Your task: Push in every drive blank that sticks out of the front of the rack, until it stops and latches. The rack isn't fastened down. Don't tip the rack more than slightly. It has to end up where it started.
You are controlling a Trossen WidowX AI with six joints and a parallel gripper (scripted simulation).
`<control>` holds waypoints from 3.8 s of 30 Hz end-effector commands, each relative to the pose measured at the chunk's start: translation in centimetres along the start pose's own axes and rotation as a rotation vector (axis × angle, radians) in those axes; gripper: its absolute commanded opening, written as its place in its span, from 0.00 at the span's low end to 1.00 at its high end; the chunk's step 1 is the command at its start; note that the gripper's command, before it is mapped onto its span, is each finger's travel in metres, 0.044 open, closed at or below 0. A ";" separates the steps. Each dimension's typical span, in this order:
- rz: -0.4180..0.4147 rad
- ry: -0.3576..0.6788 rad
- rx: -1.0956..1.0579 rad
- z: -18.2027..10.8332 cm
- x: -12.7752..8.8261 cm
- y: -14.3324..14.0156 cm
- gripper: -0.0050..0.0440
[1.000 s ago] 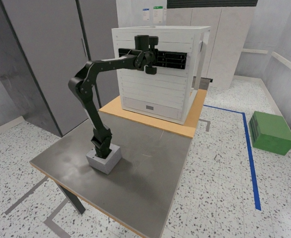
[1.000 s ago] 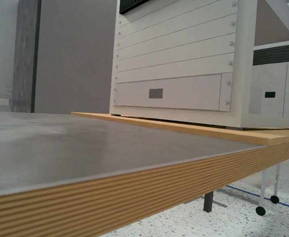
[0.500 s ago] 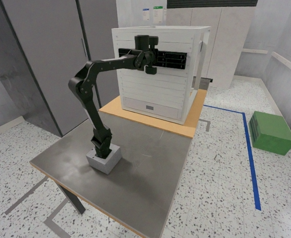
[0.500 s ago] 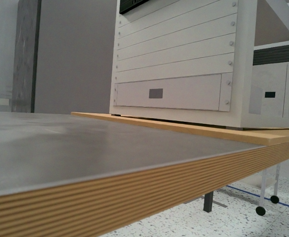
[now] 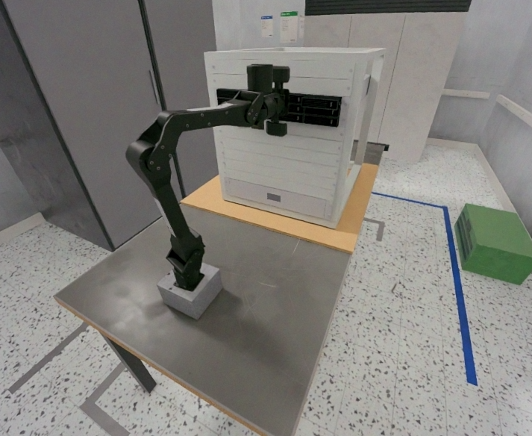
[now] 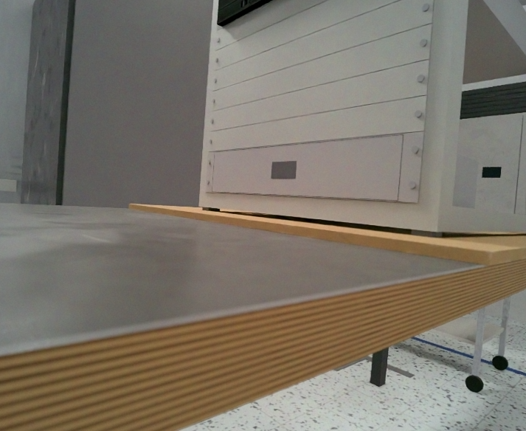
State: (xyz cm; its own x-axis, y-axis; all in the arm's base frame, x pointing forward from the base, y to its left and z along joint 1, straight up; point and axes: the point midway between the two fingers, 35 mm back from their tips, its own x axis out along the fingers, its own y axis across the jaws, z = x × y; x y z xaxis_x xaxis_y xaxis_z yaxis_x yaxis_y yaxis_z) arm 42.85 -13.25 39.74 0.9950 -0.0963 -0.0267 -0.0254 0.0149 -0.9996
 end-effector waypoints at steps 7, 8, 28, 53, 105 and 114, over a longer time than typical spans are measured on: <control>-0.025 -0.001 -0.010 0.1 0.0 -1.1 0.00; -0.025 -0.001 -0.010 0.1 0.0 -1.1 0.00; -0.025 -0.001 -0.010 0.1 0.2 -1.2 0.00; -0.025 -0.001 -0.010 0.1 -2.7 -1.0 0.00; -0.025 -0.001 -0.010 0.1 -4.8 2.1 0.00; -0.025 -0.001 -0.010 0.1 -4.8 2.1 0.00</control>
State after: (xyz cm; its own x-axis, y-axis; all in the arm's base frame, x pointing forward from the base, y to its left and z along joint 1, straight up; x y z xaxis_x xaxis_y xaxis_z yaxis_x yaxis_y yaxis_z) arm 38.02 -12.72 36.71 0.9950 -0.0964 -0.0248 -0.0234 0.0155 -0.9996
